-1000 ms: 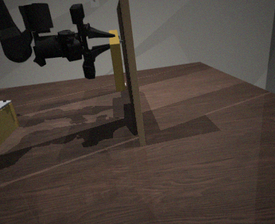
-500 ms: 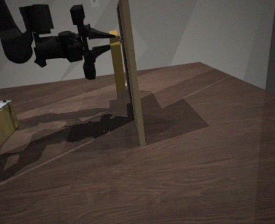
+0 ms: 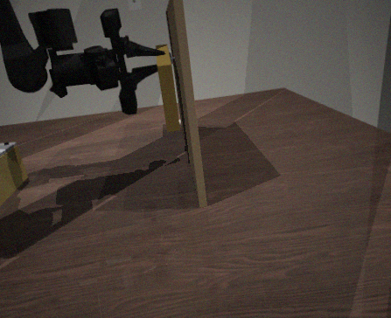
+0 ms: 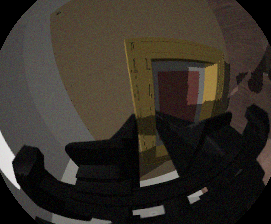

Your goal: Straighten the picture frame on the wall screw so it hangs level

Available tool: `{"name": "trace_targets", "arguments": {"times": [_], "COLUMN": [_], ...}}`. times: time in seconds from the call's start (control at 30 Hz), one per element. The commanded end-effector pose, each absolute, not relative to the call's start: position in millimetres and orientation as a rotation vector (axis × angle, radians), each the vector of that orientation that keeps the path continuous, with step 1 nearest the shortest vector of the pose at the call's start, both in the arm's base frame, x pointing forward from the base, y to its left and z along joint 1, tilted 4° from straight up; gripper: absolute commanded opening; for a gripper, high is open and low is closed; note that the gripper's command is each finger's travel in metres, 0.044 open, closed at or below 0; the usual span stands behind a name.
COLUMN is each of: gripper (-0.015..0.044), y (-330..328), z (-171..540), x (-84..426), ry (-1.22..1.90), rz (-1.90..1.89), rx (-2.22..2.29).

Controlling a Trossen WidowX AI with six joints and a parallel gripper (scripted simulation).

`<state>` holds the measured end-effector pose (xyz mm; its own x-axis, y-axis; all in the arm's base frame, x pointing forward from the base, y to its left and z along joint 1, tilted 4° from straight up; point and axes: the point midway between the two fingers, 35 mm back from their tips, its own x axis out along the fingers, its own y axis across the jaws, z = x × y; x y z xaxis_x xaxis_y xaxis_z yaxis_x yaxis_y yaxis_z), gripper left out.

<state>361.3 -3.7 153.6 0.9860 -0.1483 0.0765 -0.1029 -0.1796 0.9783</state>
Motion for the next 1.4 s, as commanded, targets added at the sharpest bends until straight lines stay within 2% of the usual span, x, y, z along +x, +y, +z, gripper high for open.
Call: {"name": "trace_targets", "arguments": {"times": [0.0,1.37], "gripper": [0.0,0.0], "y": [-4.1,-3.4], "z": [153.9,154.3], "x": [361.2,361.4], "ry": [-0.193,-0.178], "rz": [-0.04,-0.057], "rx": [1.756,1.588]}}
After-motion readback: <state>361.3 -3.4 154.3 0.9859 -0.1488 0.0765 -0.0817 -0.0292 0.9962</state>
